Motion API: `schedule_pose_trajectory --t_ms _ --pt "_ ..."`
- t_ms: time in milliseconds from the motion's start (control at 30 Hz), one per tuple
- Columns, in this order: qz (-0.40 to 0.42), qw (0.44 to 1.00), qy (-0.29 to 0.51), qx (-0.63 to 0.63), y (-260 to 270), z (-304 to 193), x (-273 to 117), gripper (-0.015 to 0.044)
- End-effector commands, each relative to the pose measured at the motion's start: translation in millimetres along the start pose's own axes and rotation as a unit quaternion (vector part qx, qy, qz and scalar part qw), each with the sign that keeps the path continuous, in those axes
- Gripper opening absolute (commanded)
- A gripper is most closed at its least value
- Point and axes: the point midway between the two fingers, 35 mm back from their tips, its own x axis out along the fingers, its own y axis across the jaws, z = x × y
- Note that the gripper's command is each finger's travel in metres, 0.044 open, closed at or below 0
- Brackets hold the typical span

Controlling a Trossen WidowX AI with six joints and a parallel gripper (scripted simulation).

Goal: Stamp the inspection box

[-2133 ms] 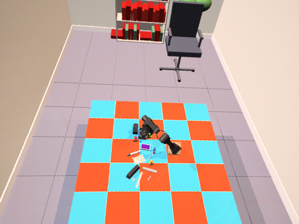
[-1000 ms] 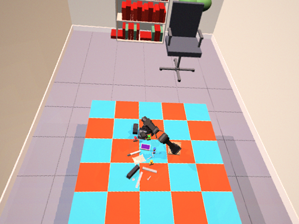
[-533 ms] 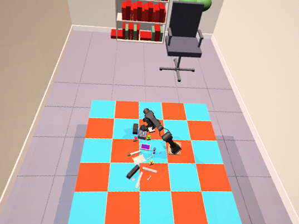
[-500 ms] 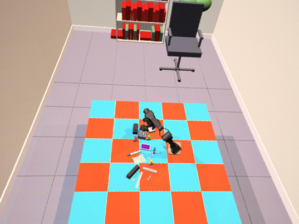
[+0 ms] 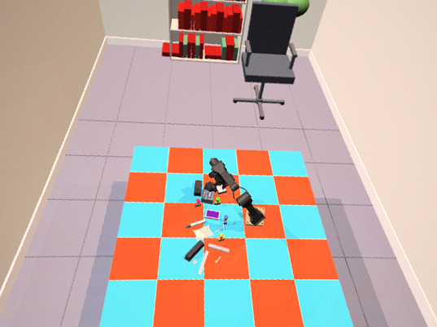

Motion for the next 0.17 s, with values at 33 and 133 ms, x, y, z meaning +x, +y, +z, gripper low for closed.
schedule_pose_trajectory --t_ms 33,133 --pt "0.000 1.000 0.000 0.000 0.0 0.0 0.0 0.0266" --pt "0.000 1.000 0.000 0.000 0.0 0.0 0.0 0.0266"
